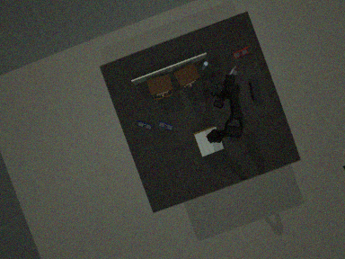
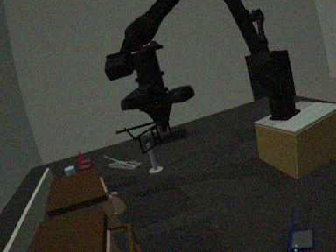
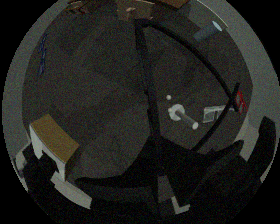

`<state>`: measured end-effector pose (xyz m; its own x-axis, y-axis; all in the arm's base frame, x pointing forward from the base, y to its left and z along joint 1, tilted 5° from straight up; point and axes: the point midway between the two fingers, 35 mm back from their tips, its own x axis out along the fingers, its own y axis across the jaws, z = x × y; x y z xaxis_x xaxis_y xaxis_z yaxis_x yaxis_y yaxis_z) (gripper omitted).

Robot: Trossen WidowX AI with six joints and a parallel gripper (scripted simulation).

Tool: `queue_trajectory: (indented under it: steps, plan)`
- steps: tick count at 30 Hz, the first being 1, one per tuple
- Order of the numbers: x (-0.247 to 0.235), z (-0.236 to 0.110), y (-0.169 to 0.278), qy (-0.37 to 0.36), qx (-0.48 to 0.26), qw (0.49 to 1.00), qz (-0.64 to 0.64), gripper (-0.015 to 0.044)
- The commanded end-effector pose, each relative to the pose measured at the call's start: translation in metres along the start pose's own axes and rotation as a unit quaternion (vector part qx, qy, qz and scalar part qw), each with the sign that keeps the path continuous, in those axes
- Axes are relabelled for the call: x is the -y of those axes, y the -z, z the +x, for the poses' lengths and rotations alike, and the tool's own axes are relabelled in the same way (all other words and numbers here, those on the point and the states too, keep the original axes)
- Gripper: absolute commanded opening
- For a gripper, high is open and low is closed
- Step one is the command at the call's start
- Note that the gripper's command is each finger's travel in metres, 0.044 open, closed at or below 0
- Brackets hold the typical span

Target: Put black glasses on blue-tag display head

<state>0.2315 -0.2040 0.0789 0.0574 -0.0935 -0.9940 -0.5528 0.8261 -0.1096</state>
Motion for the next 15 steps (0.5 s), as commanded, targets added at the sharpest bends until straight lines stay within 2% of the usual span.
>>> queue_trajectory:
  steps: [1,10,15]
  plan:
    - [0.015,0.001,0.02,-0.002,0.001,1.0,-0.001,0.0]
    - [0.026,0.003,0.037,-0.001,0.0,1.0,-0.002,0.0]
    - [0.028,0.023,0.037,-0.001,0.0,1.0,-0.002,0.0]
